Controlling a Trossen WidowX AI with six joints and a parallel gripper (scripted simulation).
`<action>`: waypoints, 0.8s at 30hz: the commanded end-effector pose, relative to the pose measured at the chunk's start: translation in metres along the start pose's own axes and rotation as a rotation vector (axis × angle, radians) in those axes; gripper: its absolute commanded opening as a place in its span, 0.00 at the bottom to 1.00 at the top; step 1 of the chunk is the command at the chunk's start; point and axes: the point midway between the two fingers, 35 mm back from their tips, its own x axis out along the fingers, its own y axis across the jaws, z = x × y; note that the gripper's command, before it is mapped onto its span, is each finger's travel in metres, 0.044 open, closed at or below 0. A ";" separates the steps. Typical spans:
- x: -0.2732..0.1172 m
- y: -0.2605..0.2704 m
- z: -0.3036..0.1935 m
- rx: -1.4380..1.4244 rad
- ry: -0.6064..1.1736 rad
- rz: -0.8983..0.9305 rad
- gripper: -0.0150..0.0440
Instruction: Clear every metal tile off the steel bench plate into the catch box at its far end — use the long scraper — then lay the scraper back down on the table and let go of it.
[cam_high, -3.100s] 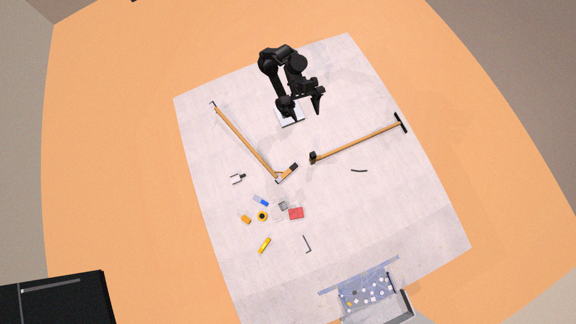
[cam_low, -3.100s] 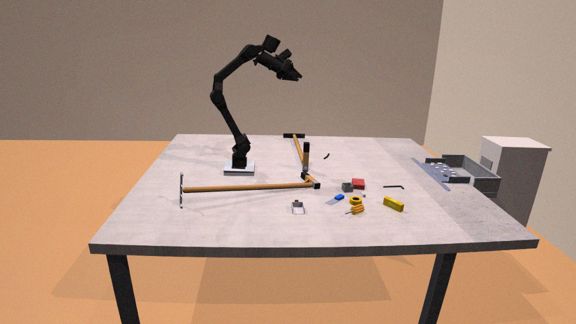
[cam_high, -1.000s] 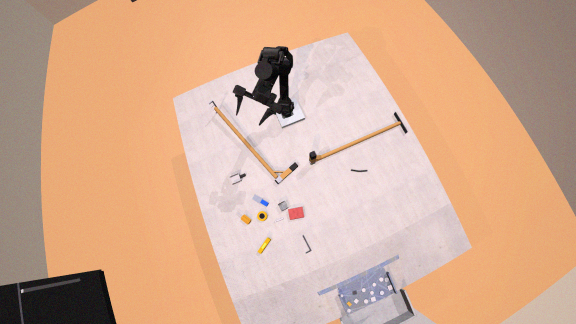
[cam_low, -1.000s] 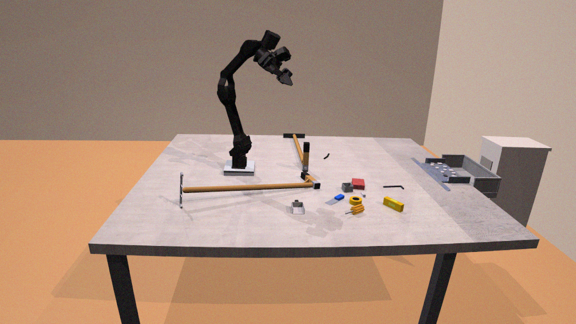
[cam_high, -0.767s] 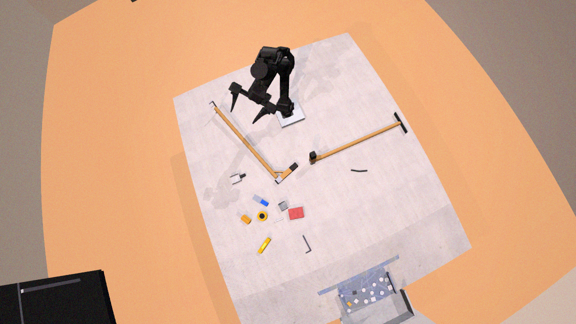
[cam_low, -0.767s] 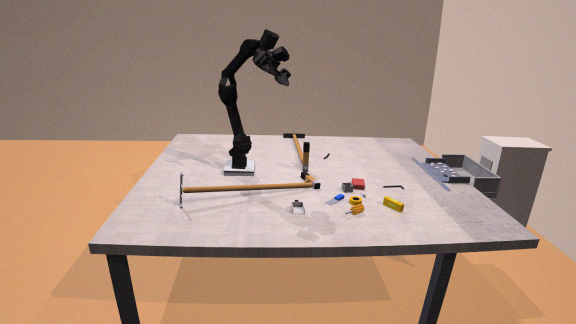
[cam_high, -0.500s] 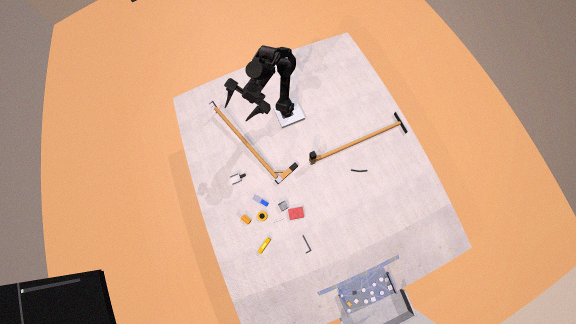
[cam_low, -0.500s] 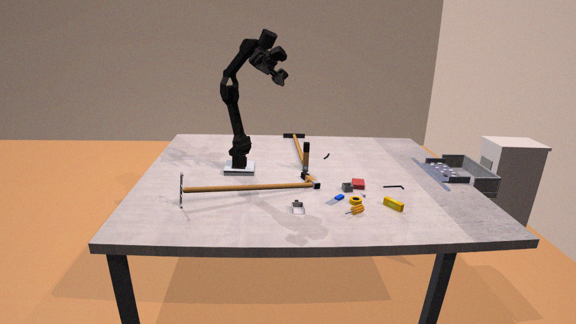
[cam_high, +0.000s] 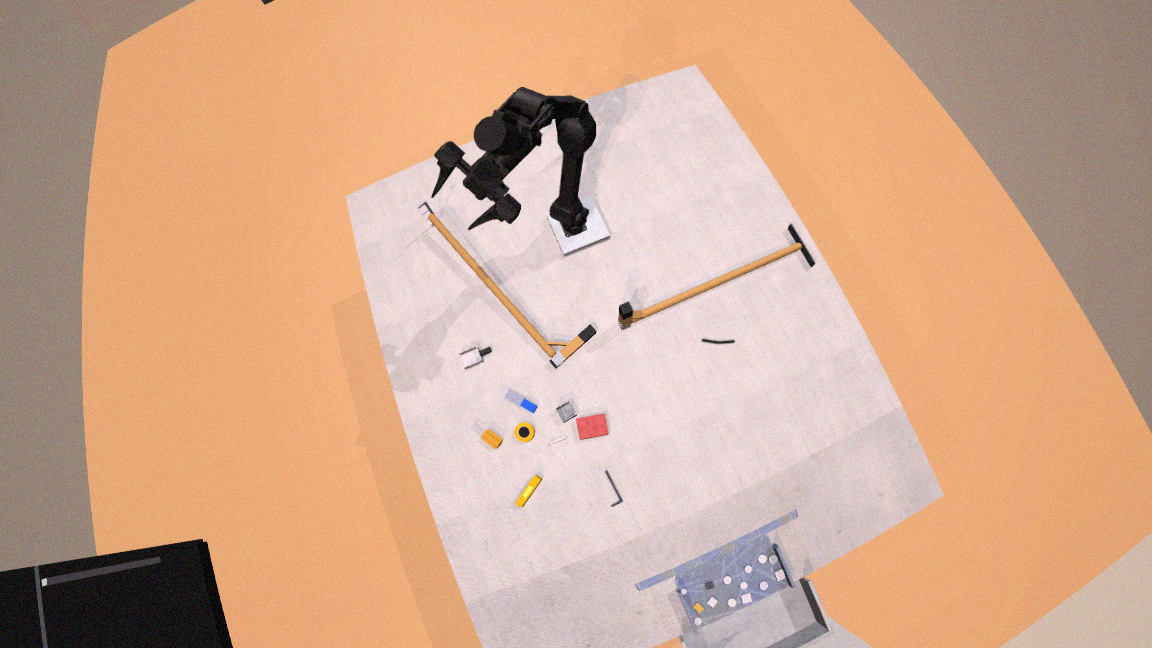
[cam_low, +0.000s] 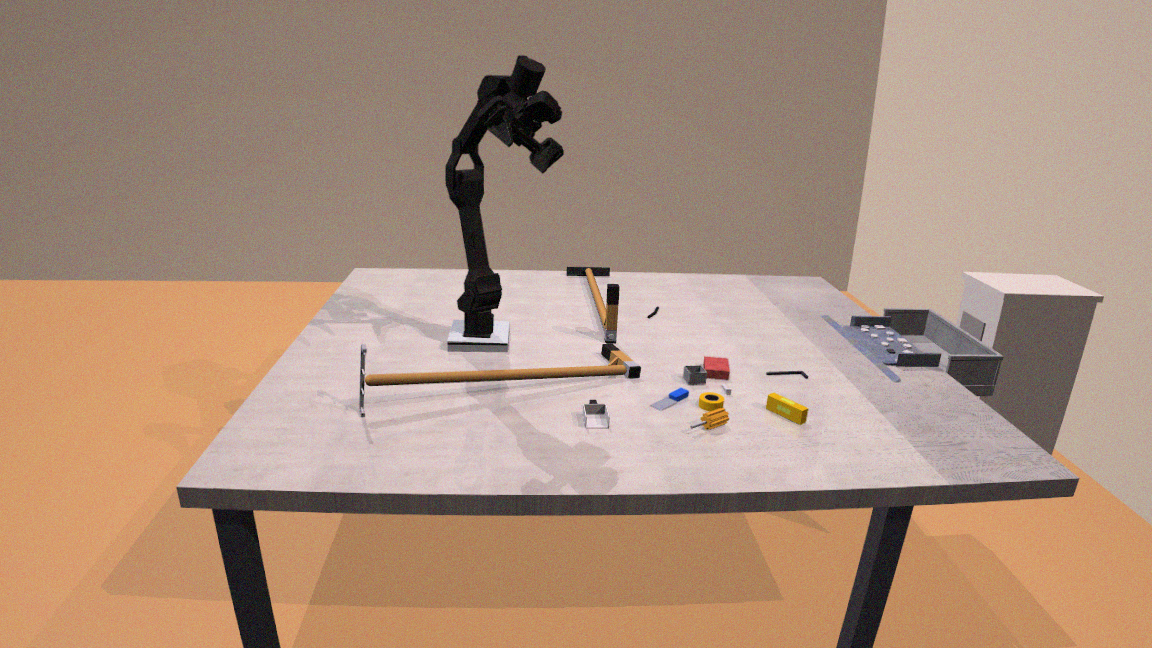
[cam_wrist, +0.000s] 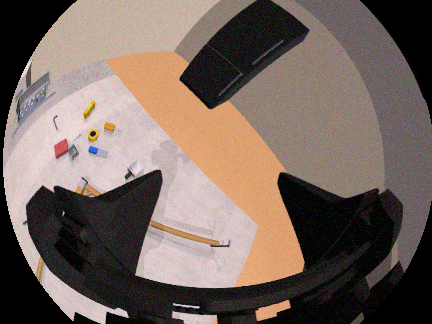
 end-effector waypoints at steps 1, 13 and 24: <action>0.005 -0.009 -0.005 0.002 0.036 -0.034 1.00; 0.008 -0.042 -0.025 0.030 0.137 -0.147 1.00; 0.006 -0.071 -0.046 0.057 0.234 -0.247 1.00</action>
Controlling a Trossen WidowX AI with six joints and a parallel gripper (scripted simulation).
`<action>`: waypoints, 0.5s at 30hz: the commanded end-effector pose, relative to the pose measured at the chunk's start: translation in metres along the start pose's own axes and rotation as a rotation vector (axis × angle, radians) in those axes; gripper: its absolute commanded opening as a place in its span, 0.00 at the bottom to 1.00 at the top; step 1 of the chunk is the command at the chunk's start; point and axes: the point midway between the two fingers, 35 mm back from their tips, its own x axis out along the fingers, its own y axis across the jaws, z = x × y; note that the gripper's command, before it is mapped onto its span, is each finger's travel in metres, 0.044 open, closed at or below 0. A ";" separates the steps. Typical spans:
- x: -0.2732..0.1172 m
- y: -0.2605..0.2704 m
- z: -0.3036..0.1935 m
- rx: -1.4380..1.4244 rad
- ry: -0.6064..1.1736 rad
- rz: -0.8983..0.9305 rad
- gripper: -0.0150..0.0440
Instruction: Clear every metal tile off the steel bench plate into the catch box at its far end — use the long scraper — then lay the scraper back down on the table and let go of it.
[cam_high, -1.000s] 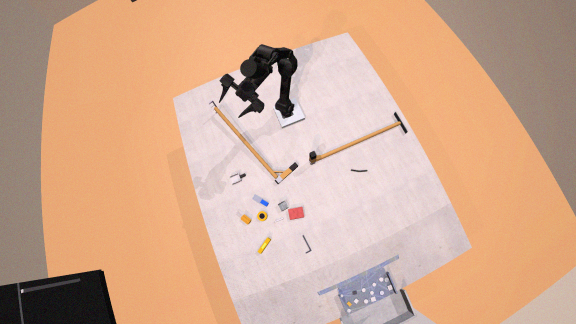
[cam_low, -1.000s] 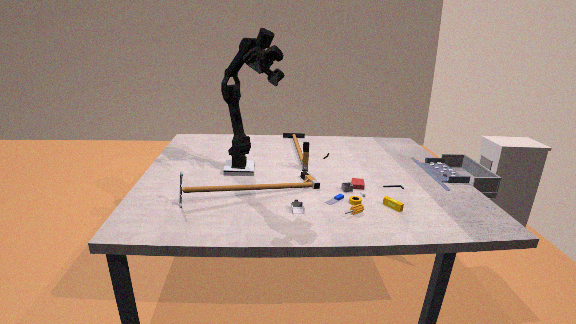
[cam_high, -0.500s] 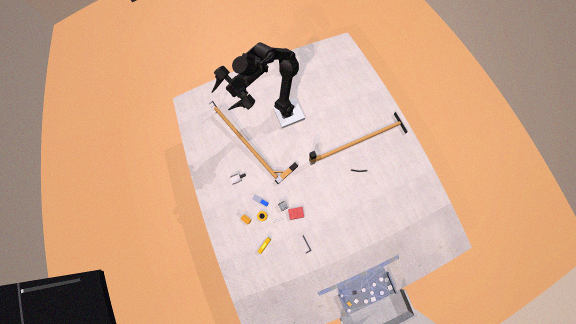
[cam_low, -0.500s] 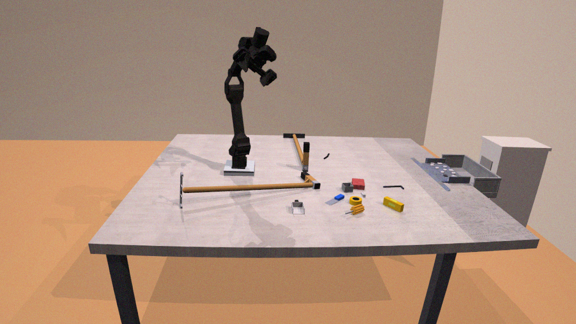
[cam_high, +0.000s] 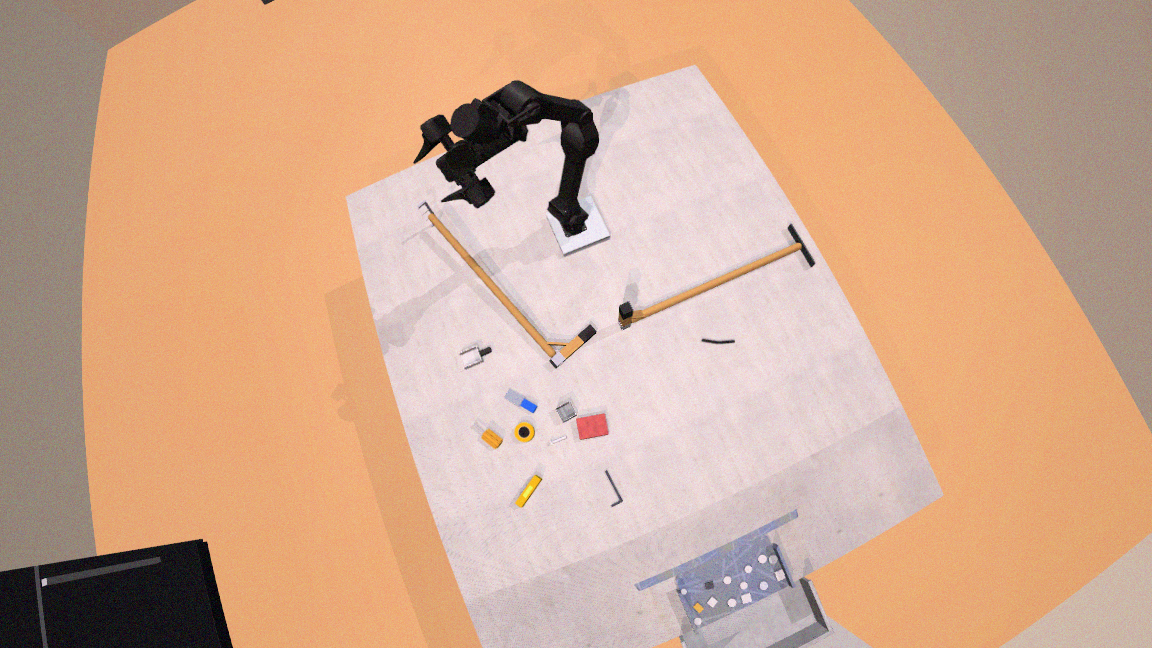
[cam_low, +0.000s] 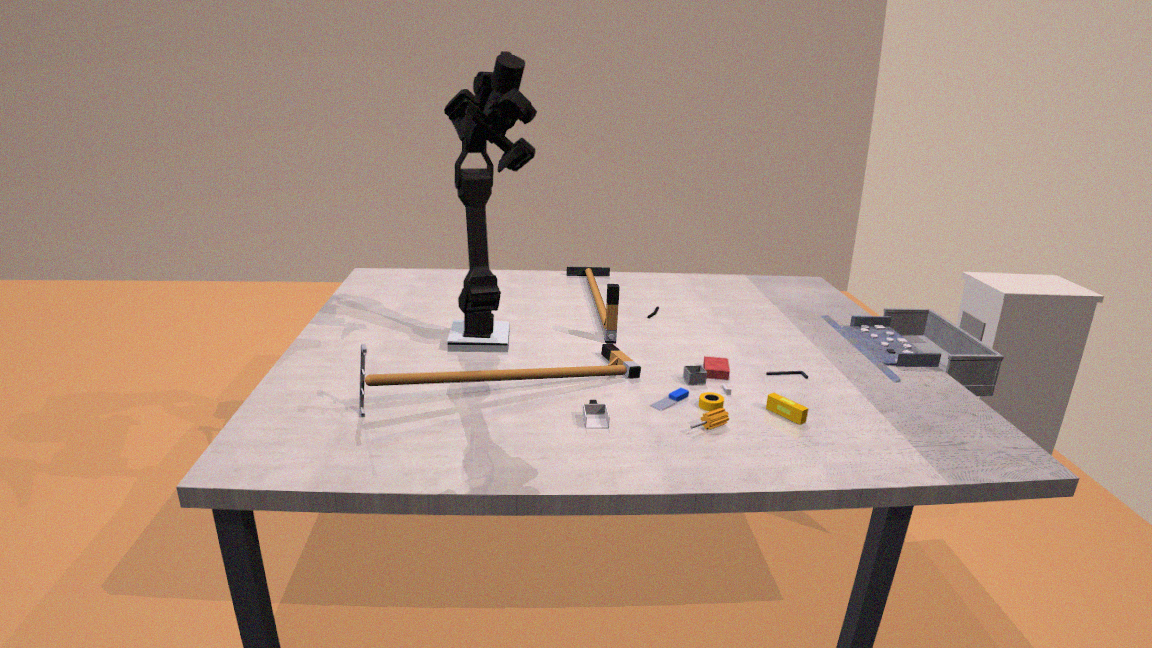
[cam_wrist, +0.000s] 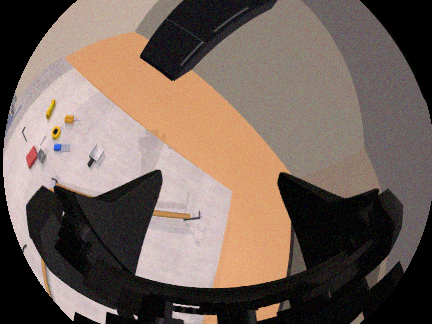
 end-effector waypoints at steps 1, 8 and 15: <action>0.005 -0.009 -0.005 0.001 0.039 -0.031 1.00; 0.008 -0.027 -0.019 0.018 0.103 -0.092 1.00; 0.010 -0.045 -0.033 0.035 0.169 -0.151 1.00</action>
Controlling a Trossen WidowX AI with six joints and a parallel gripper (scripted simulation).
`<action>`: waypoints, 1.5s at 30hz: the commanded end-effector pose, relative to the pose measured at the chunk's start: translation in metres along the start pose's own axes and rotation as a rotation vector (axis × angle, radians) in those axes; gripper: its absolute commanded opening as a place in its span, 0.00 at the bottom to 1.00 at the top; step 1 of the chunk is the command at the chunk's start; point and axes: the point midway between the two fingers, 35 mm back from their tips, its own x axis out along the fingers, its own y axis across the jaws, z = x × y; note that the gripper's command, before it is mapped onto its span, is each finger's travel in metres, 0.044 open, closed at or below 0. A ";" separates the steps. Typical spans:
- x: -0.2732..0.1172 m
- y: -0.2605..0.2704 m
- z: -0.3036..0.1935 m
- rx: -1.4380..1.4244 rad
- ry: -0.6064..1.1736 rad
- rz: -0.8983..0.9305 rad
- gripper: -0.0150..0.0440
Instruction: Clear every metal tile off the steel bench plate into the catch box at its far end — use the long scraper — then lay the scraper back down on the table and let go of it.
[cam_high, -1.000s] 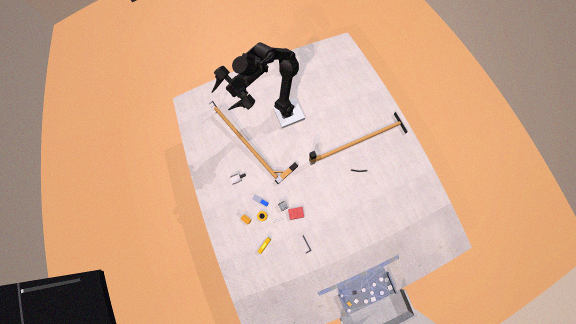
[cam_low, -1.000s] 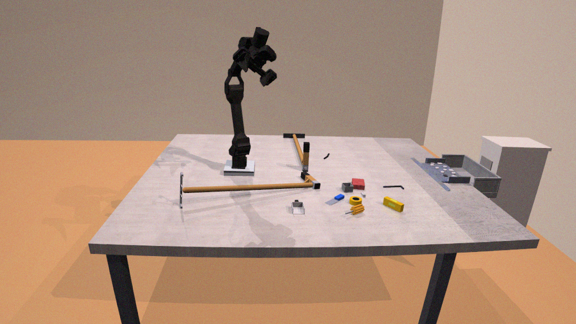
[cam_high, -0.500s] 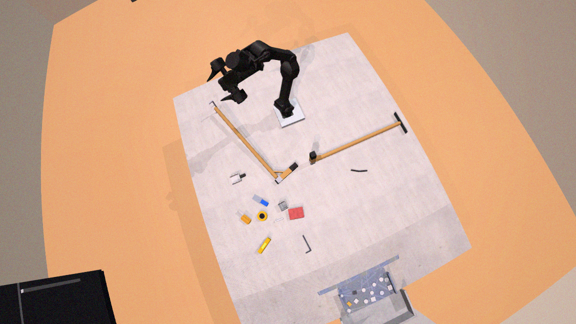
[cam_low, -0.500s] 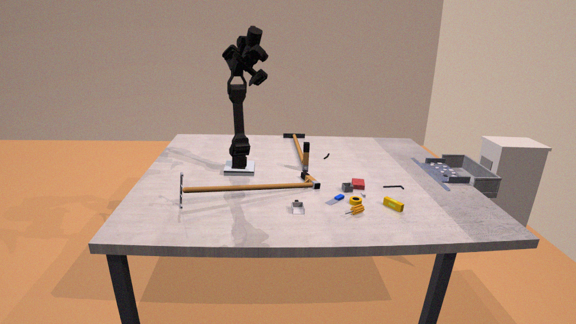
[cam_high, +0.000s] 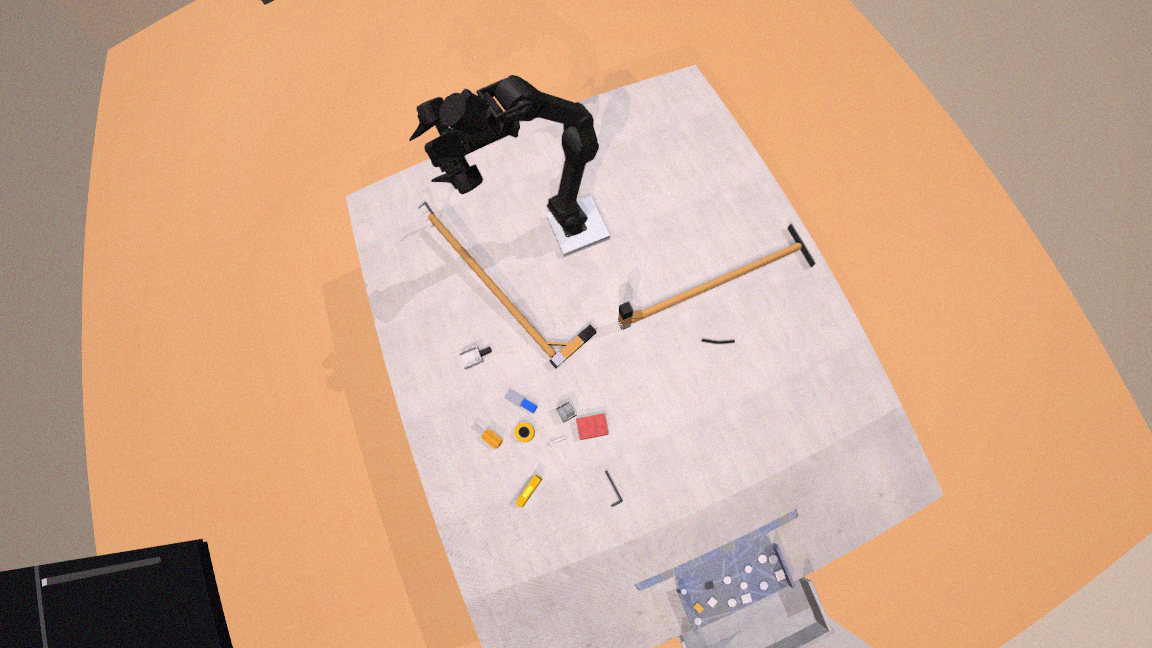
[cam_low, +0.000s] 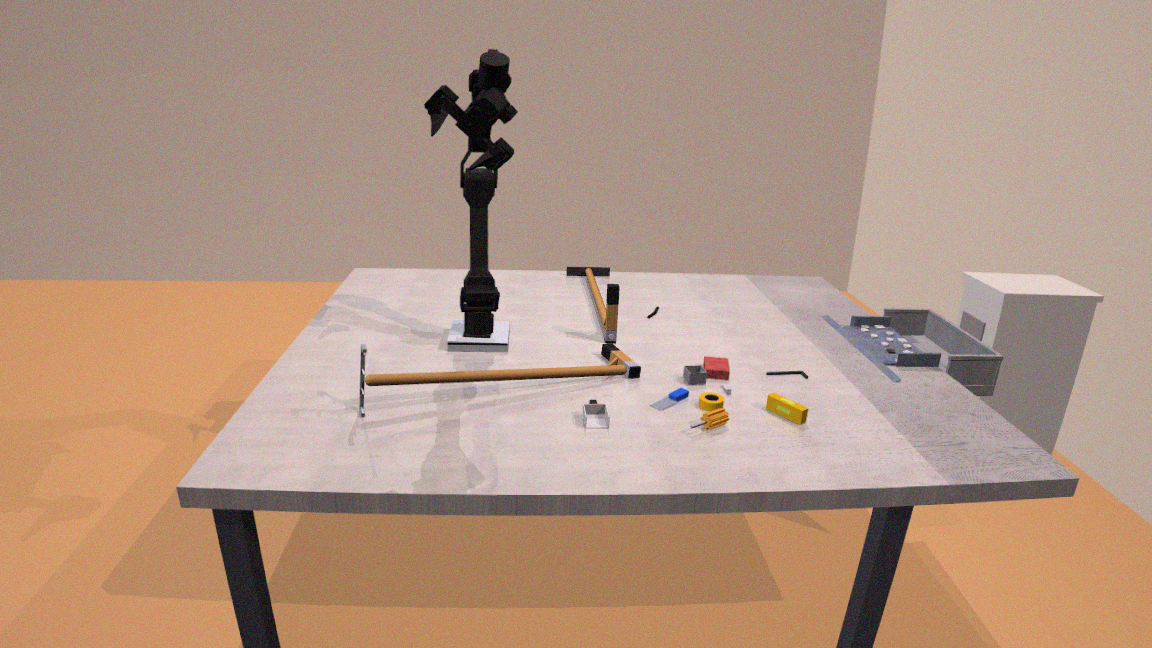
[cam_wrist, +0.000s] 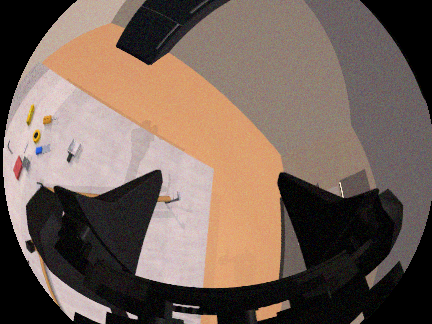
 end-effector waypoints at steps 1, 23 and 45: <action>0.006 -0.008 -0.006 0.001 0.041 -0.028 1.00; 0.010 -0.062 -0.054 0.054 0.257 -0.203 1.00; -0.004 -0.108 -0.108 0.111 0.487 -0.357 1.00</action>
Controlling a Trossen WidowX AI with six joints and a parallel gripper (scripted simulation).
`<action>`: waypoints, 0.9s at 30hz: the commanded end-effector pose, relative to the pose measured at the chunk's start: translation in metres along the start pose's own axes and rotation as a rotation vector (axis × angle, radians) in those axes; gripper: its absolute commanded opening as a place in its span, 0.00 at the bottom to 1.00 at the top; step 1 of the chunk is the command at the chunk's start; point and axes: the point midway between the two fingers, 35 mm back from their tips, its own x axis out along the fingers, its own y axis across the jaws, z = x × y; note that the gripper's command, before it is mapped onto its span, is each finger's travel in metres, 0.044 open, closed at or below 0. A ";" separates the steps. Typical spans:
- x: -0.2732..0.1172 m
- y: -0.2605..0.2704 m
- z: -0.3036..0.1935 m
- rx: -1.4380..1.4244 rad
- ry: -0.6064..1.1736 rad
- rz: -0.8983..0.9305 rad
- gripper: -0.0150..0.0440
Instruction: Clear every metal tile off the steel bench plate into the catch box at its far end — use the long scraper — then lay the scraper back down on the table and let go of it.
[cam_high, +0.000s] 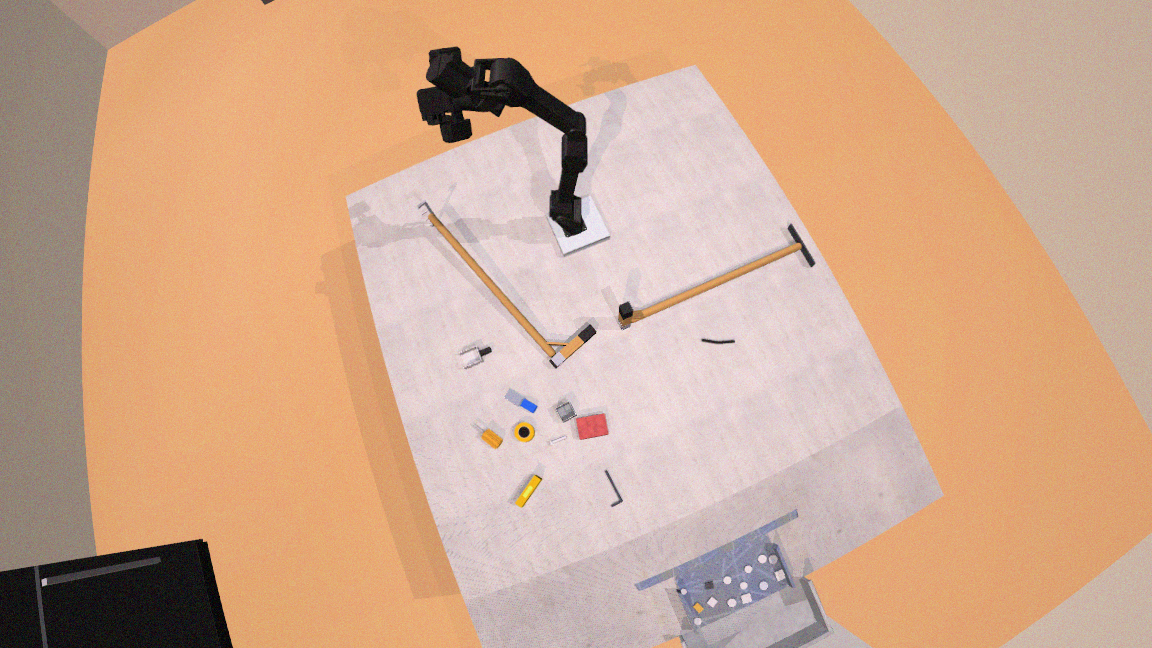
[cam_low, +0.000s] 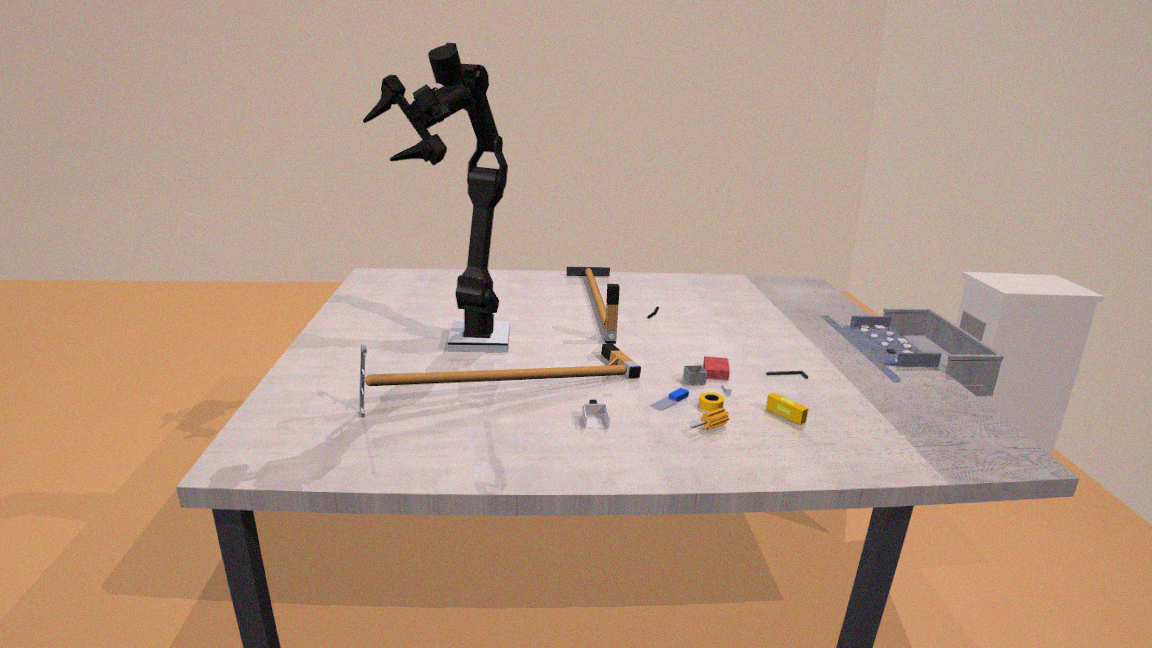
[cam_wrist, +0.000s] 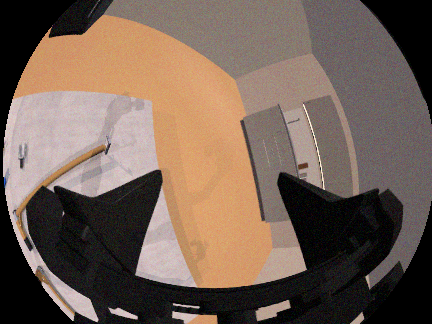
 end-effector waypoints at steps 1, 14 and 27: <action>0.006 -0.007 -0.007 0.001 0.045 -0.021 1.00; 0.013 -0.035 -0.040 0.031 0.187 -0.103 1.00; 0.010 -0.035 -0.041 0.039 0.180 -0.107 1.00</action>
